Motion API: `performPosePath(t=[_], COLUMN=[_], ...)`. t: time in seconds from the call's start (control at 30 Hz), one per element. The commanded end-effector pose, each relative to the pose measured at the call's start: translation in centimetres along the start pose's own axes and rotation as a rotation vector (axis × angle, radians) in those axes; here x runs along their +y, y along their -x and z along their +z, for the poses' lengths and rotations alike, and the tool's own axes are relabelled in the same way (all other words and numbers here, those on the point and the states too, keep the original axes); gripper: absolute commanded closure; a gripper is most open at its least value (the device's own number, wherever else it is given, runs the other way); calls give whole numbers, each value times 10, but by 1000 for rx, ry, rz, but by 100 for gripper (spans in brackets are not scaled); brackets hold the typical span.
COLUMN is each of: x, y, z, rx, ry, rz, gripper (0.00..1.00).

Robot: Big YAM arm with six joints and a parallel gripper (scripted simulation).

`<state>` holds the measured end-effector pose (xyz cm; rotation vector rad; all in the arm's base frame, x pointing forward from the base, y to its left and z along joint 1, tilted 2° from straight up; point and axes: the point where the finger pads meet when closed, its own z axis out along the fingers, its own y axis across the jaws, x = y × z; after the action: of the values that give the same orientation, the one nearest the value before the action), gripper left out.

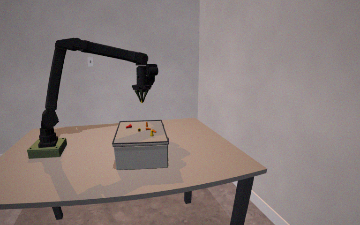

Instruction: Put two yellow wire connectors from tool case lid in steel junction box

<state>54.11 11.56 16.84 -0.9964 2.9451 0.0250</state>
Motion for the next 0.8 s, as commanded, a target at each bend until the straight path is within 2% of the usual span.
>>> performPosePath(t=[0.0,0.2,0.27,0.77], x=[-6,-2,-2,2], y=[19,12,12,8], z=[0,22,22,75], rx=[-30,-9,-9,2], ry=[-18,-8,-8,-3], rz=[11,10,10,6], gripper=[91,91,91,91])
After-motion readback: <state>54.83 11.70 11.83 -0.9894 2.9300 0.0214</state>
